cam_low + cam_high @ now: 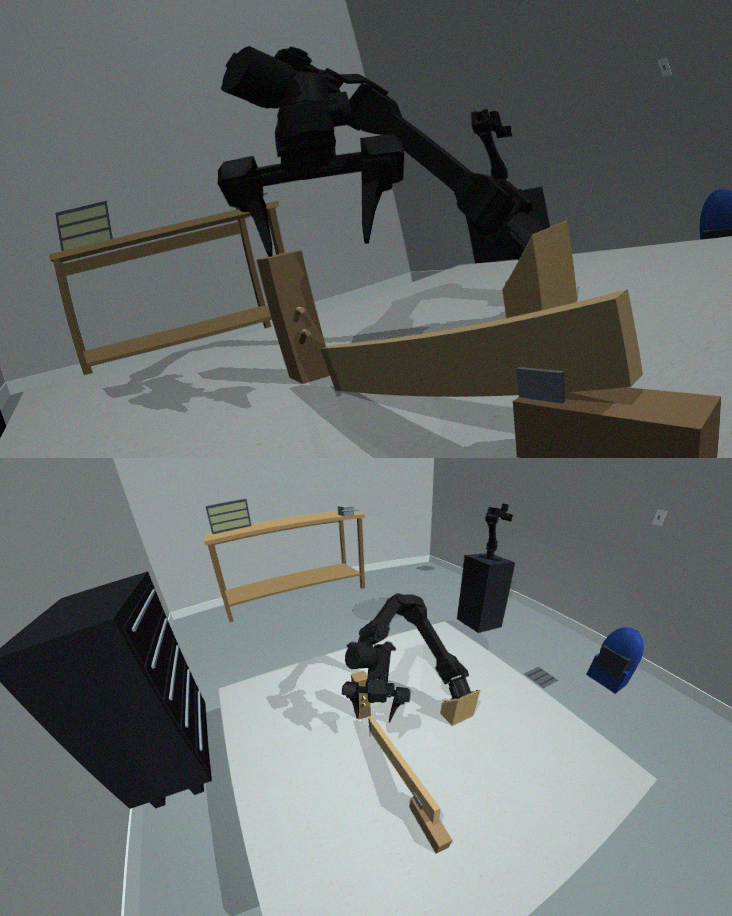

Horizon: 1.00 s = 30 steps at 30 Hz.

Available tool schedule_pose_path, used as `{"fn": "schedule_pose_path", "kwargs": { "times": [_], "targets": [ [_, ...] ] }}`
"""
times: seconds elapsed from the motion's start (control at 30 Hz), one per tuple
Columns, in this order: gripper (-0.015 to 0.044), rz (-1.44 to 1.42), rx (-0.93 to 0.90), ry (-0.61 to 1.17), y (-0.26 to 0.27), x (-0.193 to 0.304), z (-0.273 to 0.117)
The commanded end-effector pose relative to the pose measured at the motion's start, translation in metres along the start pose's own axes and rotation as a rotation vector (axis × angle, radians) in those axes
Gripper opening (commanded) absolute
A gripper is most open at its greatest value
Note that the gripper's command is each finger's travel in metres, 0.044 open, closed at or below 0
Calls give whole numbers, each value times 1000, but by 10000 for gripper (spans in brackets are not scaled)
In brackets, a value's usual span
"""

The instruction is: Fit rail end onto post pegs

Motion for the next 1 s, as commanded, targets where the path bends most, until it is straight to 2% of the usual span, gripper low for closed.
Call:
{"fn": "schedule_pose_path", "kwargs": {
  "times": [0.0,0.1,0.17,0.47,0.97],
  "targets": [
    [440,-252,-94,240,10,34,38],
    [440,-440,-188,388,16,57,59],
    [440,-480,-211,416,17,62,64],
    [440,-480,-211,416,13,64,64],
    [440,-480,-211,415,14,74,86]
  ]
}}
Point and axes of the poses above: the point midway between the two fingers, 35 mm back from their tips, its own z axis out along the fingers, its own y axis across the jaws, x = y × z, the point moved 6 cm from there along -z, back along the fingers, and after that the axes turned 3 degrees about -z, right-handed, at the moved point
